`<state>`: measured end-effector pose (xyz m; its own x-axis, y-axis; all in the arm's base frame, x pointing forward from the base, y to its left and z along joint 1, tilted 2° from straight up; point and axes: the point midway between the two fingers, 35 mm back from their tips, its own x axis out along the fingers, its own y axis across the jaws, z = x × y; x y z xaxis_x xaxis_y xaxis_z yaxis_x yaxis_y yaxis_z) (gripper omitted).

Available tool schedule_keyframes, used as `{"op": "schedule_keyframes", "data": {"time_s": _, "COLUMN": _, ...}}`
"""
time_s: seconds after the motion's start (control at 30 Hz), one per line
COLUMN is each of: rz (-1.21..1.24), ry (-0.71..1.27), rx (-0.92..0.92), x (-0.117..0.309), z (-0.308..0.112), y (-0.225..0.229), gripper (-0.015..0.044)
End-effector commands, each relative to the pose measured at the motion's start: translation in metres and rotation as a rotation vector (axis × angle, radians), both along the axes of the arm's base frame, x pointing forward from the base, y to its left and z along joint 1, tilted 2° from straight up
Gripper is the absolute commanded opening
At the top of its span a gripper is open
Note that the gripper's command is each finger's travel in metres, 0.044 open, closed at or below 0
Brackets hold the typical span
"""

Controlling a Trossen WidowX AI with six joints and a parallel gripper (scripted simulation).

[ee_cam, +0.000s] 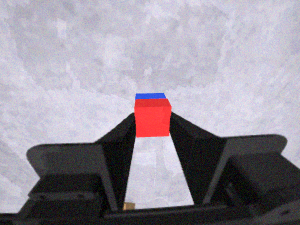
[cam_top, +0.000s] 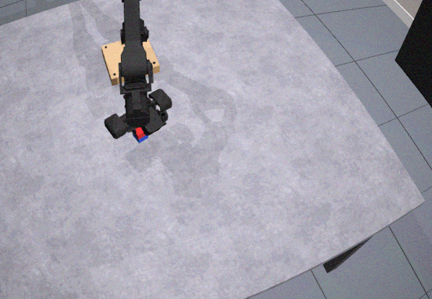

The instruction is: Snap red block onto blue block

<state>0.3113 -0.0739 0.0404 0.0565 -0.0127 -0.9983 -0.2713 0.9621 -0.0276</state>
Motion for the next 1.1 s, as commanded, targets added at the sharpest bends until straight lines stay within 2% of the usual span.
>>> {"op": "schedule_keyframes", "data": {"time_s": 0.0, "rz": 0.0, "ry": -0.001, "rx": 0.0, "x": 0.0, "z": 0.001, "y": 0.0, "gripper": 0.0105}}
{"op": "schedule_keyframes", "data": {"time_s": 0.13, "rz": 0.0, "ry": -0.001, "rx": 0.0, "x": 0.0, "z": 0.001, "y": 0.0, "gripper": 0.021}}
{"op": "schedule_keyframes", "data": {"time_s": 0.17, "rz": 0.0, "ry": -0.001, "rx": 0.0, "x": 0.0, "z": 0.001, "y": 0.0, "gripper": 0.022}}
{"op": "schedule_keyframes", "data": {"time_s": 0.47, "rz": 0.0, "ry": -0.001, "rx": 0.0, "x": 0.001, "z": 0.003, "y": 0.0, "gripper": 0.022}}
{"op": "schedule_keyframes", "data": {"time_s": 0.7, "rz": 0.004, "ry": 0.001, "rx": 0.003, "x": -0.005, "z": 0.099, "y": 0.001, "gripper": 0.022}}
{"op": "schedule_keyframes", "data": {"time_s": 1.07, "rz": 0.005, "ry": 0.001, "rx": 0.003, "x": -0.003, "z": 0.102, "y": 0.0, "gripper": 0.022}}
